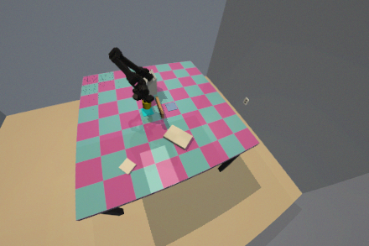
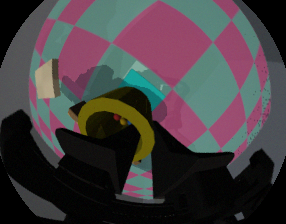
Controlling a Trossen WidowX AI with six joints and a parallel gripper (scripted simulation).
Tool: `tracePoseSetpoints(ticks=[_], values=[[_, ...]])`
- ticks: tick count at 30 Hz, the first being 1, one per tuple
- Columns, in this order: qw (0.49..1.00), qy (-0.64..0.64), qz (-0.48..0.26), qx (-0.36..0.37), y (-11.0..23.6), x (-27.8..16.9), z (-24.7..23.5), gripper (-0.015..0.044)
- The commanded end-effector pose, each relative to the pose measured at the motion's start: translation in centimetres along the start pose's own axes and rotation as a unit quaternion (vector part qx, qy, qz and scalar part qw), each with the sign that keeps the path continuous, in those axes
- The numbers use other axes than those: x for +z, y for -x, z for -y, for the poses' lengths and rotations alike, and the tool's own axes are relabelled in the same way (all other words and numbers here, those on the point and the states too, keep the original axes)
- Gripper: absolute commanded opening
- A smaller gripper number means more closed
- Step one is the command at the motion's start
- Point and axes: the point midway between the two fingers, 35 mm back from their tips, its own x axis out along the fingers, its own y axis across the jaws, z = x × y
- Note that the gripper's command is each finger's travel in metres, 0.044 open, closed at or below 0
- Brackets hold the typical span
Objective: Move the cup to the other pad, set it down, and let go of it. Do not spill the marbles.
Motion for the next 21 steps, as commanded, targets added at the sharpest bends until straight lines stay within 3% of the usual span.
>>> tracePoseSetpoints(ticks=[1,21], values=[[1.0,0.003,0.002,-0.002,-0.5,0.0,0.1,0.0],[1.0,0.003,0.002,-0.002,-2.9,0.1,0.1,0.0]])
